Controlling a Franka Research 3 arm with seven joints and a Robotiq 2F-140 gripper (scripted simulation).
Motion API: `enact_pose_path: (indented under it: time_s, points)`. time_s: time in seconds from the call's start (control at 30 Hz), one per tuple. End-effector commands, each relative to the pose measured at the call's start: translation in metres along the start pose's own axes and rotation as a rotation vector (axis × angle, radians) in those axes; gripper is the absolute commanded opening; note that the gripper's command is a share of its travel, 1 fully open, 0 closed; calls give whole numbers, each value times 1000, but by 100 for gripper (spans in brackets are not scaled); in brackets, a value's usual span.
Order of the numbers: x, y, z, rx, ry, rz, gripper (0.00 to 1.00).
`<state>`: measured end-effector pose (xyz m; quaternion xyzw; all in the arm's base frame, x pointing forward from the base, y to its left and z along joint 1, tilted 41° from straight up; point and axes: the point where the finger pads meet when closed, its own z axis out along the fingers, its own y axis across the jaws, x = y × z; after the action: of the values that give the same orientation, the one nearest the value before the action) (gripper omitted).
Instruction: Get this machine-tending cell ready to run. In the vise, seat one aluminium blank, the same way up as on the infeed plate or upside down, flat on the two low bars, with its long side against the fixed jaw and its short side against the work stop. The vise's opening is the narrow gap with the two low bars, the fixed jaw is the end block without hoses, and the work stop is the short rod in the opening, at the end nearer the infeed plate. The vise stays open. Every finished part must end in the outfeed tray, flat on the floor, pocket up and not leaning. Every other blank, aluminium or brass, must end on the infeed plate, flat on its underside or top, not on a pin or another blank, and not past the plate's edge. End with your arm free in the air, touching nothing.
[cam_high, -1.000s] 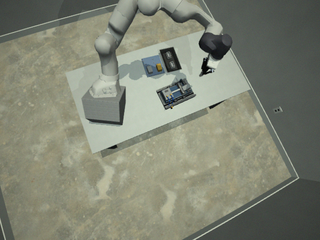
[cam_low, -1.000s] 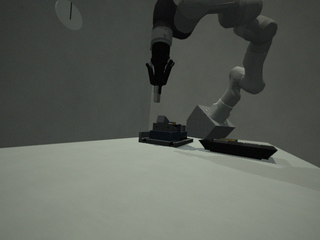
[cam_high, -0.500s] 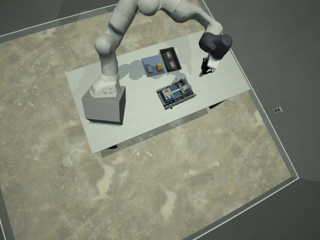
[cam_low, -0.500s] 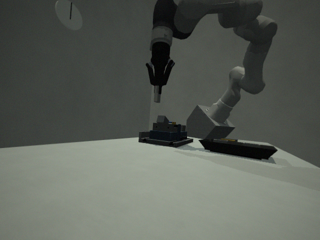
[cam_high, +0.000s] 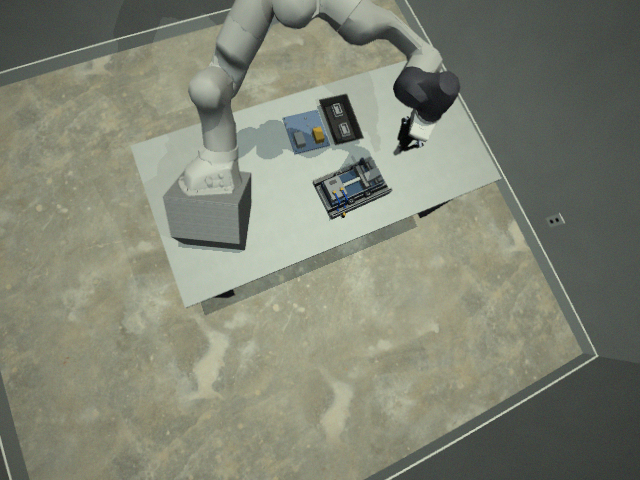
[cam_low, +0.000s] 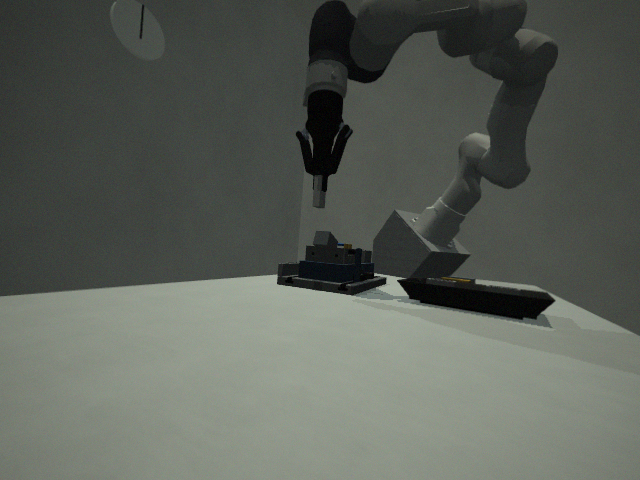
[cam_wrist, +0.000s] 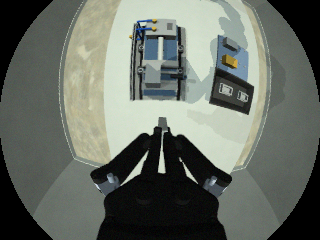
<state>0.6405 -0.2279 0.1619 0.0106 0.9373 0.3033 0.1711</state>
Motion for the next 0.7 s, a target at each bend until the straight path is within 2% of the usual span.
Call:
enact_pose_path:
  time_s: [0.0, 0.17, 0.27, 0.3, 0.67]
  points:
    - [38, -17, -4, 9, -9, -22, 0]
    - [98, -27, -2, 8, -9, -22, 0]
    - [105, -27, -2, 7, -9, -22, 0]
    - [105, -27, -2, 7, -9, -22, 40]
    - [105, -27, -2, 7, -9, -22, 40]
